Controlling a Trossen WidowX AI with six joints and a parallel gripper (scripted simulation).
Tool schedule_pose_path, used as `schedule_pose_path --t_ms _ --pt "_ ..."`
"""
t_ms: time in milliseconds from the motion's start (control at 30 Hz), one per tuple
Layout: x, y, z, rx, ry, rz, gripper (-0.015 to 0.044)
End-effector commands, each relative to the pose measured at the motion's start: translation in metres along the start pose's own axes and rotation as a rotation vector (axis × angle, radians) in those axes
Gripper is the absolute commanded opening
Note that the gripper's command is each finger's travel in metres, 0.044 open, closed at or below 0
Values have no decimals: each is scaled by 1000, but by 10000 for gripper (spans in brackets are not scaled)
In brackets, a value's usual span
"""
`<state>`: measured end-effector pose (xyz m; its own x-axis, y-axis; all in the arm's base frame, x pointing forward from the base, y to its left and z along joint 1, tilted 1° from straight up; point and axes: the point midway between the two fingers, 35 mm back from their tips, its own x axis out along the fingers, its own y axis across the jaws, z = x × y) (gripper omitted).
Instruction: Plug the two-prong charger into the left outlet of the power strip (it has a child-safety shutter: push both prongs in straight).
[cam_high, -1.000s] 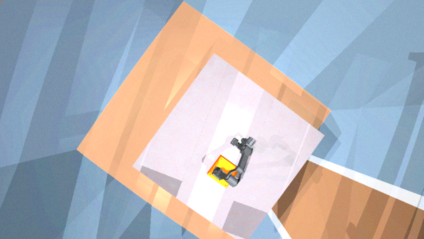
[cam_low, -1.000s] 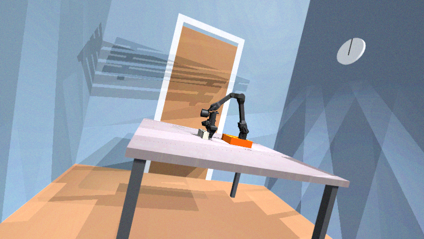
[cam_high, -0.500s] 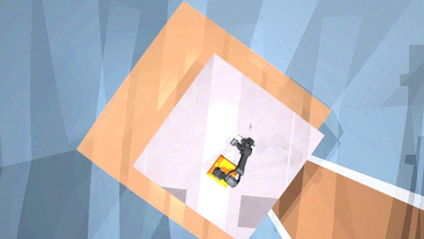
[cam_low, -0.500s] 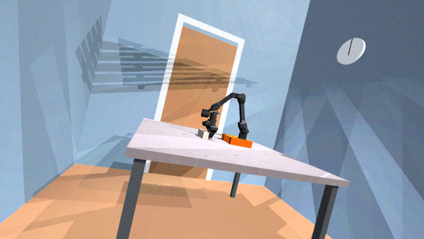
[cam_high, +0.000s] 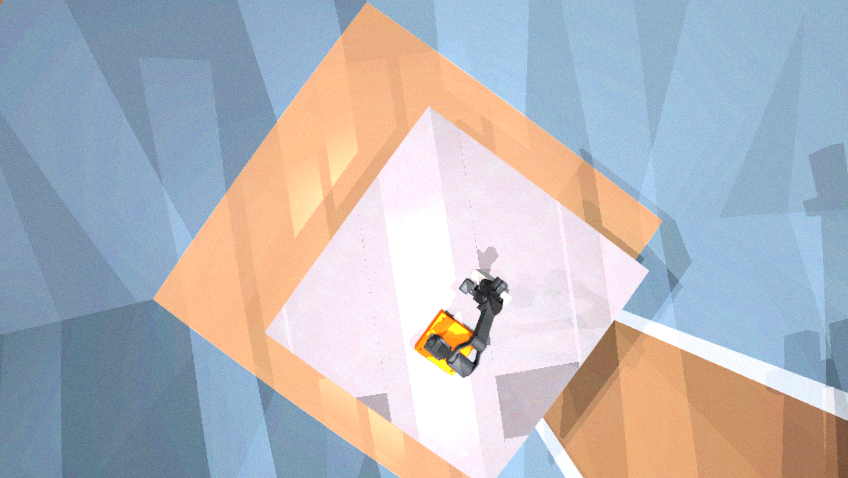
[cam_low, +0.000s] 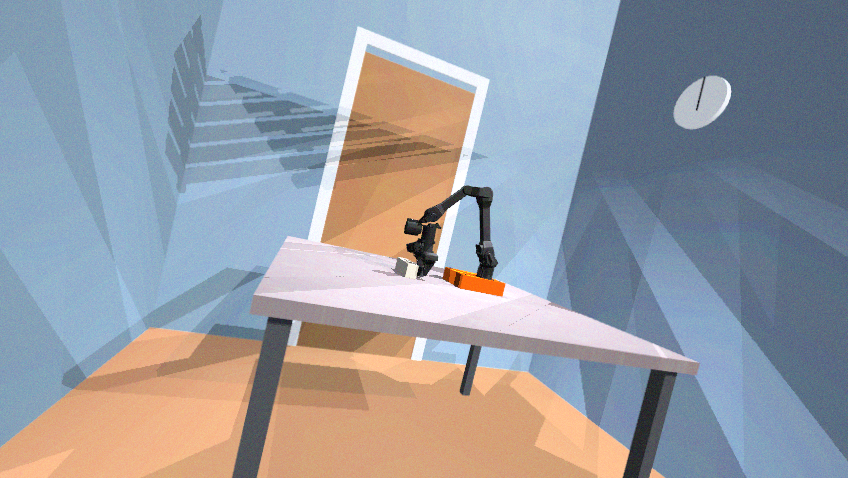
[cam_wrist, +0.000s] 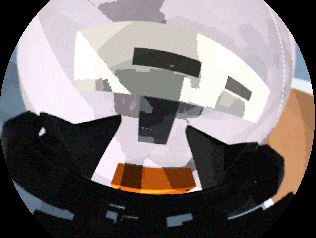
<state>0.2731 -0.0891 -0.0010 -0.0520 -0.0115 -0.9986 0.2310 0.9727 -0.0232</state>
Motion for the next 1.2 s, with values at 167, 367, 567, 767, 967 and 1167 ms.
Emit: schedule_pose_path --t_ms 167,367,567,767,967,1167 --pt "0 0 -12 -4 -4 4 440" --pt "0 0 -19 -4 -3 4 440" --pt "1 0 -26 -4 -2 4 440" --pt "2 0 -33 -4 -2 4 440" --pt "2 0 -40 -4 -1 4 440" --pt "3 0 -48 -4 0 4 440"
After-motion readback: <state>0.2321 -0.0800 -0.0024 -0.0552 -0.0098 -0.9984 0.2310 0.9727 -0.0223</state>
